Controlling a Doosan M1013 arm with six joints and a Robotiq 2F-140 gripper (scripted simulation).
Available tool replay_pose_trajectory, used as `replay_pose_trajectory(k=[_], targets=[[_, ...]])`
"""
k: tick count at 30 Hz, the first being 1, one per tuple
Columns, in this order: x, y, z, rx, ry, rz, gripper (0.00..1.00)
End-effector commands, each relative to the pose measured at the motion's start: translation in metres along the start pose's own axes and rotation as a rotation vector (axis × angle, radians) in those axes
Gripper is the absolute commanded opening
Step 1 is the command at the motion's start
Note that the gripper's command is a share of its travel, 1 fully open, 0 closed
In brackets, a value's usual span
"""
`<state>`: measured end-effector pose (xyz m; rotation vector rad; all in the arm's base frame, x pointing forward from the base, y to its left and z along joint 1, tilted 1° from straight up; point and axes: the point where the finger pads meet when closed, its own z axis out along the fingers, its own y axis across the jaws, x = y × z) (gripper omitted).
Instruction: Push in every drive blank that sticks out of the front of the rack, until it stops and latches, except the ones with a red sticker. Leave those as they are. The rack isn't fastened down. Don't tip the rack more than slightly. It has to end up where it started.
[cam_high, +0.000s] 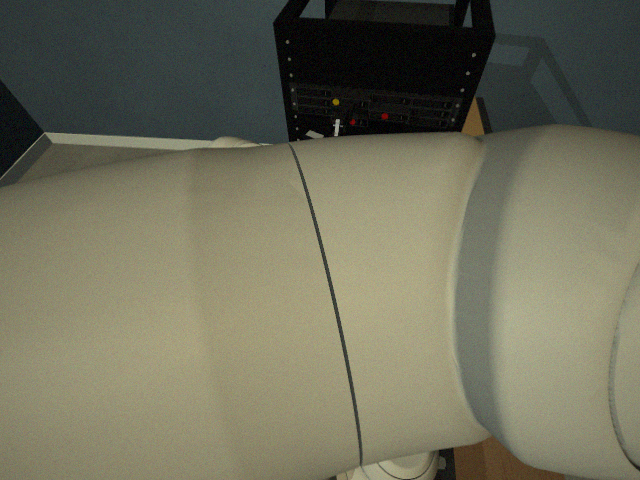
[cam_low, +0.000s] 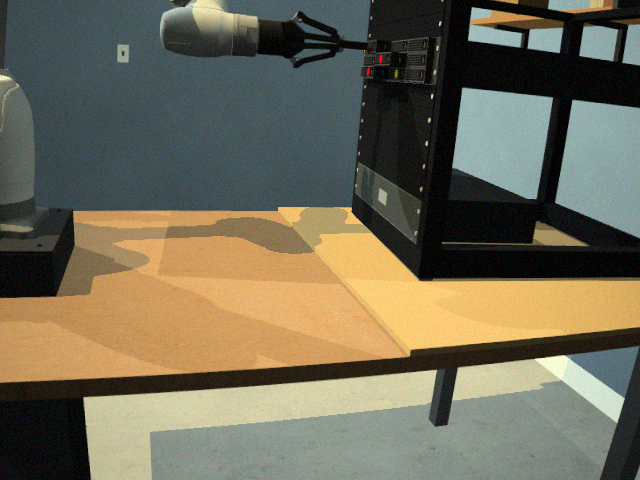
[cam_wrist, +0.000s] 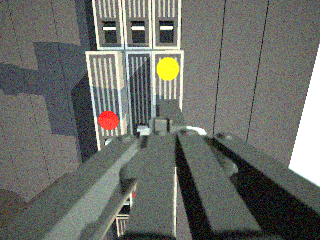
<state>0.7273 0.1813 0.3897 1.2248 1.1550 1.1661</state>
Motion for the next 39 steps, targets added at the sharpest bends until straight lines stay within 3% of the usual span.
replay_pose_trajectory(k=[1, 39], targets=[[-0.0008, 0.0012, 0.0039, -0.002, -0.001, 0.004, 0.1], [-0.0009, 0.0012, 0.0081, -0.002, -0.001, 0.004, 0.1]])
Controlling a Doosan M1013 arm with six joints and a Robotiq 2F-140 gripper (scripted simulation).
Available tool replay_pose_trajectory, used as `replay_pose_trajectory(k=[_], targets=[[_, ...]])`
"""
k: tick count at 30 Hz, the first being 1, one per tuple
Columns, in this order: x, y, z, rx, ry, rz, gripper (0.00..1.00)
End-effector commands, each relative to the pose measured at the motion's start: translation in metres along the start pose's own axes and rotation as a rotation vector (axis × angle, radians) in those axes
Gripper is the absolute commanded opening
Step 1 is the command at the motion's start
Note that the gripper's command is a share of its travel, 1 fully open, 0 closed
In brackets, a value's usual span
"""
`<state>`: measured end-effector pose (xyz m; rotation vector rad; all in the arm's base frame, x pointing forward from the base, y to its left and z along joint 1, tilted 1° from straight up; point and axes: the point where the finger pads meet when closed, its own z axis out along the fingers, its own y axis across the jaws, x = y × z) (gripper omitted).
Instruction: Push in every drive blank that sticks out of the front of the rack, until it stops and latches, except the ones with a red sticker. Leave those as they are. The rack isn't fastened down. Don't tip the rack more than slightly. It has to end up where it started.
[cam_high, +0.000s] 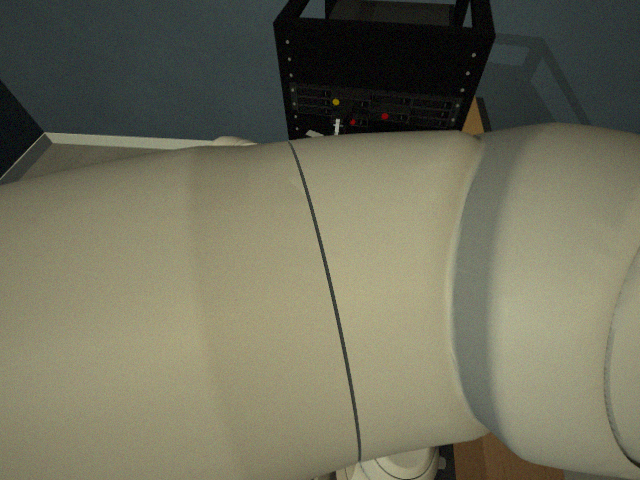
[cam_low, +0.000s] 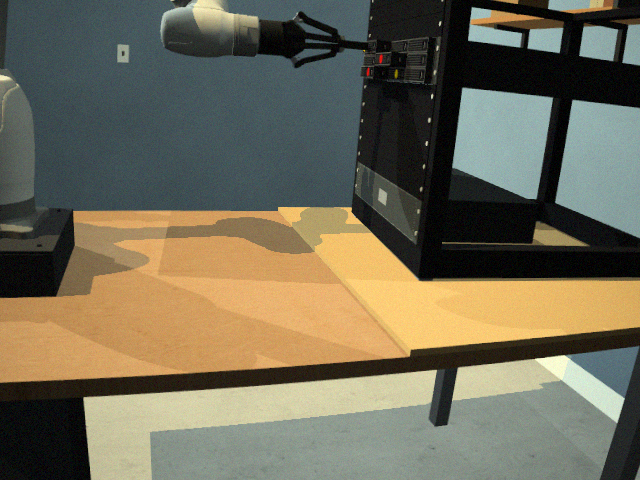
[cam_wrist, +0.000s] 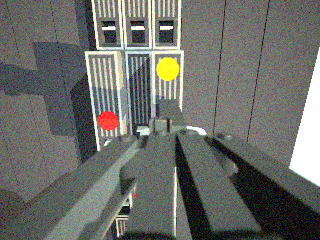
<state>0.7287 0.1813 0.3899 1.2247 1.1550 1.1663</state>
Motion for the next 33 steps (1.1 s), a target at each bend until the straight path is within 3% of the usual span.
replay_pose_trajectory(k=[1, 33], targets=[[-0.001, 0.001, 0.008, -0.001, -0.001, 0.004, 0.1], [-0.001, 0.001, 0.023, -0.001, -0.001, 0.004, 0.1]])
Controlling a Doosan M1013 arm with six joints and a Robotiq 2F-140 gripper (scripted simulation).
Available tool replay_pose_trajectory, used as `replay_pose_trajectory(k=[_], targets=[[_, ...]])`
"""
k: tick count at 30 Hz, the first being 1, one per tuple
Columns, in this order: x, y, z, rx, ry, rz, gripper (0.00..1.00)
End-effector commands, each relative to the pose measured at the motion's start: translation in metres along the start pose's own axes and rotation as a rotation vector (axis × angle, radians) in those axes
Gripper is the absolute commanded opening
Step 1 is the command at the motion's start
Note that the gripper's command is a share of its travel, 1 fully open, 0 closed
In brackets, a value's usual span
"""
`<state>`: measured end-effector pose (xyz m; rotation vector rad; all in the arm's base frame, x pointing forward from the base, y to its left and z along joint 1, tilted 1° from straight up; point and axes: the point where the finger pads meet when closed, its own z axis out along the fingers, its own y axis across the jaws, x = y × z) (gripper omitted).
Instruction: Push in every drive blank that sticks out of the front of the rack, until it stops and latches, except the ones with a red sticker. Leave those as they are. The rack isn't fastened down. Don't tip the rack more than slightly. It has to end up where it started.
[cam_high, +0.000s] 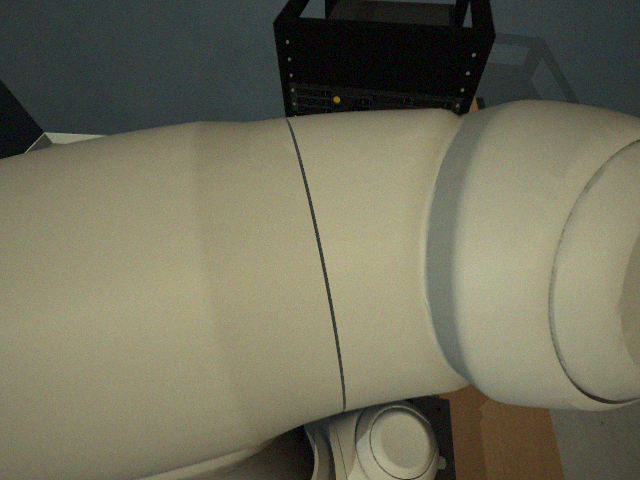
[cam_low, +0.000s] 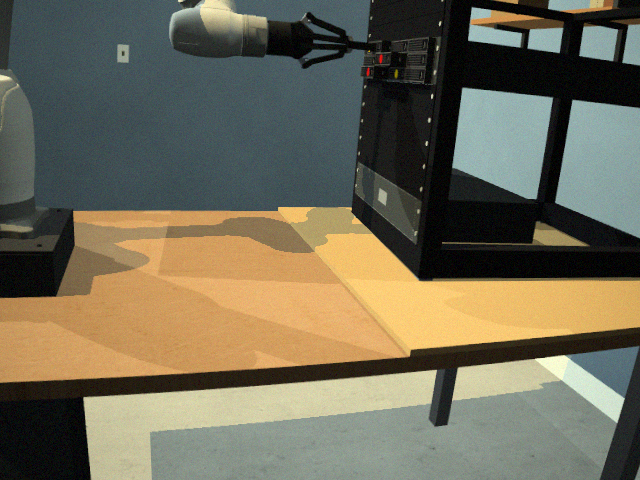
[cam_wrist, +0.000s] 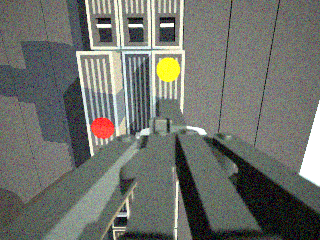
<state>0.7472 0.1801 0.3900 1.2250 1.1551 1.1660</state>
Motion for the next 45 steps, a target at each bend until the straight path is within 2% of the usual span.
replay_pose_trajectory(k=[1, 12, 45], targets=[[-0.001, 0.001, 0.004, -0.002, -0.001, 0.004, 0.1], [-0.001, 0.001, 0.014, -0.002, -0.001, 0.004, 0.1], [-0.001, 0.001, 0.02, -0.002, -0.001, 0.004, 0.1]])
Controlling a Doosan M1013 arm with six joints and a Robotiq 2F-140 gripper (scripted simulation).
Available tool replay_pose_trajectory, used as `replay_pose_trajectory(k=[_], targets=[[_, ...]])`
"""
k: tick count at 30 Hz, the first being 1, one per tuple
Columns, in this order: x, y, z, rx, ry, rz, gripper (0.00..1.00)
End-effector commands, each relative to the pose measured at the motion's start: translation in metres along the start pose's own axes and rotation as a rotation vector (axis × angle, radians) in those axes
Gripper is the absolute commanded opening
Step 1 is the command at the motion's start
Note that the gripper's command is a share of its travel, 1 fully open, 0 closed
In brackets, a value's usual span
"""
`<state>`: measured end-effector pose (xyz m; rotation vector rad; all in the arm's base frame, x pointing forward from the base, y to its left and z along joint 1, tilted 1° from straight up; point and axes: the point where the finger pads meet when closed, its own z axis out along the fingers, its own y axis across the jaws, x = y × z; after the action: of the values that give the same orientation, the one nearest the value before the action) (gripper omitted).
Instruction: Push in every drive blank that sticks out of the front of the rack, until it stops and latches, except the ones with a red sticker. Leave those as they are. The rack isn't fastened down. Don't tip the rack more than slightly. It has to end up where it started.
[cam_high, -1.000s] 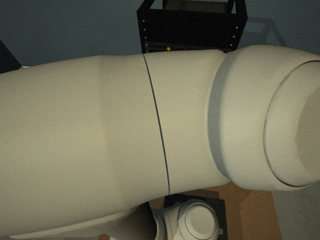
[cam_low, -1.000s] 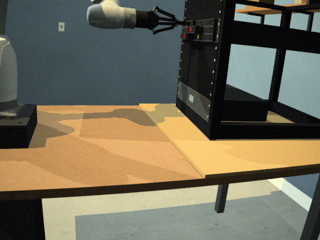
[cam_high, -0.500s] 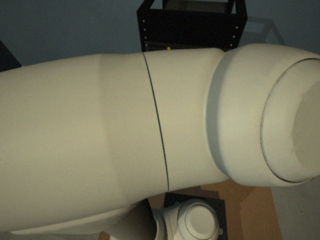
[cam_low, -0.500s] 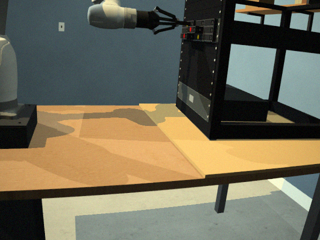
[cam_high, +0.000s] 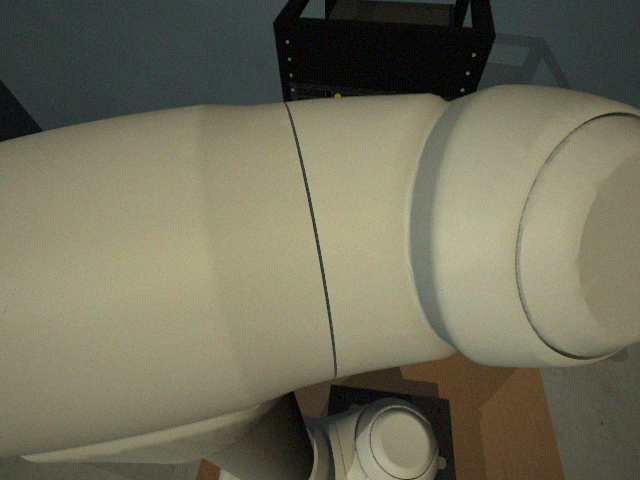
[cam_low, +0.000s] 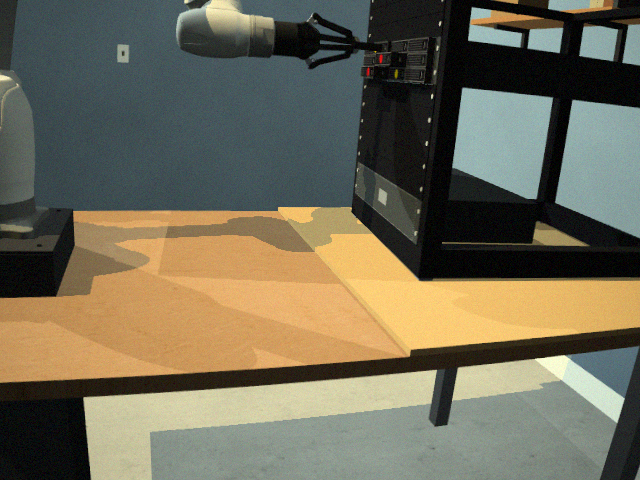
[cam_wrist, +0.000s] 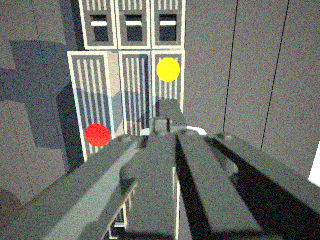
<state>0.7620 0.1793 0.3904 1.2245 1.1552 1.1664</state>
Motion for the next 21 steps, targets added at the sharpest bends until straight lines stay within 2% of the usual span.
replay_pose_trajectory(k=[1, 21], targets=[[-0.0013, 0.0009, 0.0051, -0.001, -0.001, 0.004, 0.1], [-0.0016, 0.0008, 0.0082, -0.001, -0.001, 0.004, 0.1]])
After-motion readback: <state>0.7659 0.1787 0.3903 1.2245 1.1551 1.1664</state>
